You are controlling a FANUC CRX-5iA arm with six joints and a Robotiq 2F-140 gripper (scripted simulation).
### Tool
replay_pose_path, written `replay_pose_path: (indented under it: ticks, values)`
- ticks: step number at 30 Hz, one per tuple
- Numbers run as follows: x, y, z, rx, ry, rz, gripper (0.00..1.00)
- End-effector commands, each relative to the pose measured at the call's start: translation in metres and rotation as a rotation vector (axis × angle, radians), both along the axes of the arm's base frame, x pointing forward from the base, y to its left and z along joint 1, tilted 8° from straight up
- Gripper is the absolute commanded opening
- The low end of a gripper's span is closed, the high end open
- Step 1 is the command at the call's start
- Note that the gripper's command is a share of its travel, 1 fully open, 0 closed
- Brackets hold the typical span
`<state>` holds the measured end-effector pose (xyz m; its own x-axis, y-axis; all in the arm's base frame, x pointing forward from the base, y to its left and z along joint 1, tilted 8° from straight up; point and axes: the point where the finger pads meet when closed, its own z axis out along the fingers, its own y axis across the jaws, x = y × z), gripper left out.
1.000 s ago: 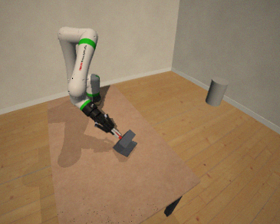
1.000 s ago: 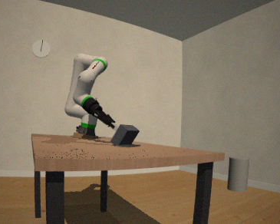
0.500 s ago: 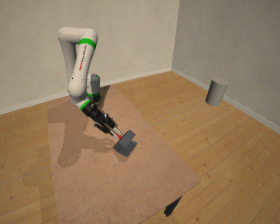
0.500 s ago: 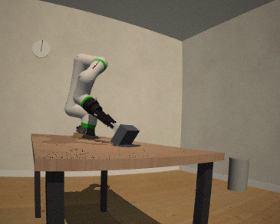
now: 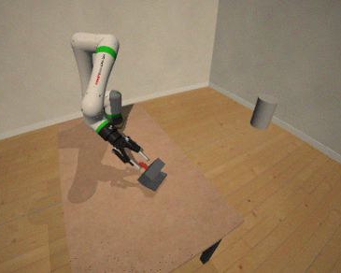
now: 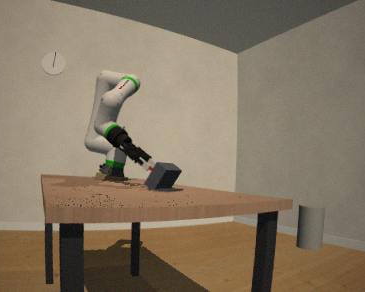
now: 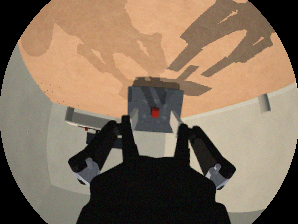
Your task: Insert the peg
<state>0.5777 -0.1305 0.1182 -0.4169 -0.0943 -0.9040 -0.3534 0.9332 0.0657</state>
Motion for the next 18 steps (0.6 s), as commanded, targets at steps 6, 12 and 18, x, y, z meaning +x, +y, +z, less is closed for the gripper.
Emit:
replay_pose_path:
  ticks: [6,12,18]
  values:
    - [-0.017,-0.008,0.010,0.000,-0.002,0.000,0.53]
    - [-0.033,-0.015,0.019,0.000,-0.003,0.001,0.64]
    - [-0.048,-0.021,0.025,0.000,-0.002,0.000,0.73]
